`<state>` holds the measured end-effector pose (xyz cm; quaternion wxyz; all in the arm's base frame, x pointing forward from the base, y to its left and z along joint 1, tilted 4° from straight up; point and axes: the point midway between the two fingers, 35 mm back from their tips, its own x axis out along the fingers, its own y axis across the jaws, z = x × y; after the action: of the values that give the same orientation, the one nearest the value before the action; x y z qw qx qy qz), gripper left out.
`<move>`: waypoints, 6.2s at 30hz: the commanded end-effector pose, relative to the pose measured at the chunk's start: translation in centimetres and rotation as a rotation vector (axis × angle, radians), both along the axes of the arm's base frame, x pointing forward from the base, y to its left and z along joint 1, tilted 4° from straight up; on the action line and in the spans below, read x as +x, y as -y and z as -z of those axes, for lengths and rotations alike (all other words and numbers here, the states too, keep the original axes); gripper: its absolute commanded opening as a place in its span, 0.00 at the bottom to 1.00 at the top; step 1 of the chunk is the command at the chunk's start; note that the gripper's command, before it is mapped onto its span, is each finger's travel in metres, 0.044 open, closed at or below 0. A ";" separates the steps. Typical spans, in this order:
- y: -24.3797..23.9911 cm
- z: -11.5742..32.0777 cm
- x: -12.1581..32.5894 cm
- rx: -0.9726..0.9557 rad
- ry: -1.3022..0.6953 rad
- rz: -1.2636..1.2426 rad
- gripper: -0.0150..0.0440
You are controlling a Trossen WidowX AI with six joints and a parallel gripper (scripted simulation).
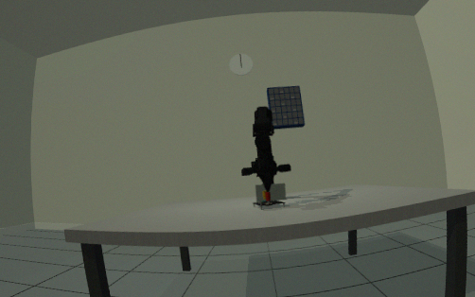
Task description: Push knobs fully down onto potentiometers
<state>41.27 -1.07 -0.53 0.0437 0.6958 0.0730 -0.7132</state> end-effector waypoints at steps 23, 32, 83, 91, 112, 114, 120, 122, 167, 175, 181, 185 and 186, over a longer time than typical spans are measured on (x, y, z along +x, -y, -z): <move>0.0 1.6 0.0 -0.005 -0.010 0.004 0.25; 0.0 1.6 0.0 -0.005 -0.010 0.004 0.25; 0.0 1.9 0.0 -0.005 -0.010 0.004 0.25; 0.0 1.9 0.0 -0.005 -0.010 0.004 0.25; 0.0 2.1 0.0 -0.005 -0.010 0.004 0.25; 0.0 2.1 0.0 -0.005 -0.010 0.004 0.25; 0.0 2.1 0.0 -0.005 -0.010 0.004 0.25; 0.0 2.1 0.0 -0.005 -0.010 0.004 0.25; 0.1 -0.7 0.2 -0.005 -0.010 0.004 0.25; 0.1 -1.8 0.2 -0.005 -0.010 0.004 0.25; 0.0 -1.2 0.0 0.000 -0.021 0.001 0.48; 0.0 -1.2 -0.1 0.000 -0.021 0.001 0.65; 0.0 -1.3 -0.3 -0.001 -0.020 0.000 0.70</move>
<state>41.24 -1.09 0.71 0.0428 0.6890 0.0730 -0.7198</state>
